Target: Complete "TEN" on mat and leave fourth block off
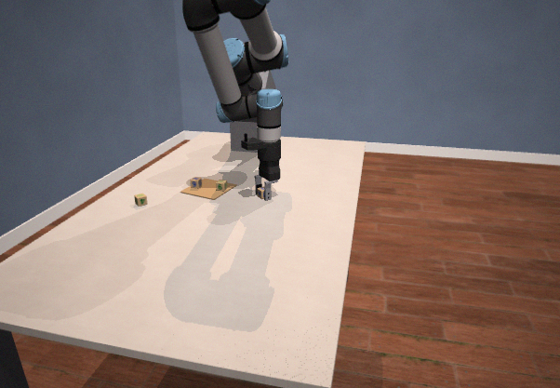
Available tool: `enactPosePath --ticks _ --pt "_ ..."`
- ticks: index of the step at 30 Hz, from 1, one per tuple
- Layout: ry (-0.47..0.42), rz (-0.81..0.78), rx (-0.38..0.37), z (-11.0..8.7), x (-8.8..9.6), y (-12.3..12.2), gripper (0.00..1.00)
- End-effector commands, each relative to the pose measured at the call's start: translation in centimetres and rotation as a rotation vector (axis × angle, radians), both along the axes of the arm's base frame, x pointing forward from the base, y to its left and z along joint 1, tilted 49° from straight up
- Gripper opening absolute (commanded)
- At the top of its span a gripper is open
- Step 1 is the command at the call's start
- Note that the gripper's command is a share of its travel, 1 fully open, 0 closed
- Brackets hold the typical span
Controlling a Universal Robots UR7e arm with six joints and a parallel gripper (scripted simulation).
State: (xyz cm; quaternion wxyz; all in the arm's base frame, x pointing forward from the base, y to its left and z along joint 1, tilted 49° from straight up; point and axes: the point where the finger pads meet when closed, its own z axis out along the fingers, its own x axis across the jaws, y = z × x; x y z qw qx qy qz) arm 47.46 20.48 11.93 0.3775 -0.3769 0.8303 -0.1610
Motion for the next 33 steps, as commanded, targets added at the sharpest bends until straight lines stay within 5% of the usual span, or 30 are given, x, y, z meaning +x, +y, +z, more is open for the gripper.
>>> enactPosePath --ticks 1,7,8,24,25,33 --pt "-0.001 0.0 0.0 0.05 -0.01 0.02 1.0" --pt "-0.001 0.0 0.0 0.05 -0.01 0.02 1.0" --pt "-0.001 0.0 0.0 0.05 -0.01 0.02 0.87" --pt "-0.001 0.0 0.0 0.05 -0.01 0.02 0.87" --pt "-0.001 0.0 0.0 0.05 -0.01 0.02 0.57" --pt "-0.001 0.0 0.0 0.05 -0.01 0.02 0.57"
